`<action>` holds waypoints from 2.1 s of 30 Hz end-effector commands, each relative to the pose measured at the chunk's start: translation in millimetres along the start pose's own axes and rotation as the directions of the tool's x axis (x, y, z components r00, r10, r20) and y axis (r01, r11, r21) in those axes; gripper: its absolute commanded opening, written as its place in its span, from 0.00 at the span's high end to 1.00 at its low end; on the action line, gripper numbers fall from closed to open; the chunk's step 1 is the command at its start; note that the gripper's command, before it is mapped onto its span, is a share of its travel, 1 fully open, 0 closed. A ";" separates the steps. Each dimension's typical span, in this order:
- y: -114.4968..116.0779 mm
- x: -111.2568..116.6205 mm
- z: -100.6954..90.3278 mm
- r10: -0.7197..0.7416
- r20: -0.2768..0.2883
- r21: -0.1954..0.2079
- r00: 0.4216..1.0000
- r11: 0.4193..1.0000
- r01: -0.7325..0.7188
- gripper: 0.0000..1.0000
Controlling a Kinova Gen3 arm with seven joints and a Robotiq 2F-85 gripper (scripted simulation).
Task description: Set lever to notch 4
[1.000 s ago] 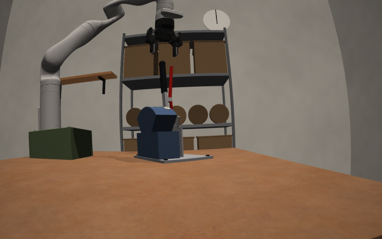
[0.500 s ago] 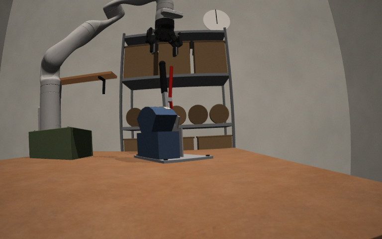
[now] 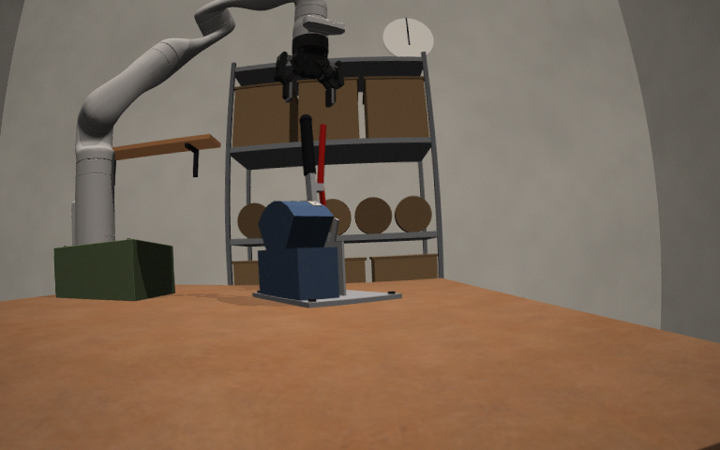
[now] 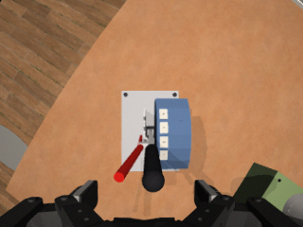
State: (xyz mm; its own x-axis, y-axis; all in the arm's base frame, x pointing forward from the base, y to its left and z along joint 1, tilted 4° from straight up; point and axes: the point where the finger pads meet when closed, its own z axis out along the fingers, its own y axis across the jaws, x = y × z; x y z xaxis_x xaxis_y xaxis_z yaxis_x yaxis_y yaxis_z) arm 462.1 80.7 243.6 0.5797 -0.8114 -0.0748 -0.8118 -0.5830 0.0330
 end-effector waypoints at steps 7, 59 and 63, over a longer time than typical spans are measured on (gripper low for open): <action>-0.6 1.8 0.9 -0.011 -0.003 0.002 1.000 1.000 0.011 0.03; 0.1 2.3 70.1 -0.009 -0.002 0.002 1.000 1.000 0.009 0.03; -0.1 2.4 70.8 -0.009 -0.002 0.002 1.000 1.000 0.009 0.03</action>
State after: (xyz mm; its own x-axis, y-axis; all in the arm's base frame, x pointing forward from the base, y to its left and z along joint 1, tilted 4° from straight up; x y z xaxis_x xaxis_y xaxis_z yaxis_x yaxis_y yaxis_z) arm 457.8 82.1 174.7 0.5816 -0.8104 -0.0710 -0.8105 -0.5847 0.0348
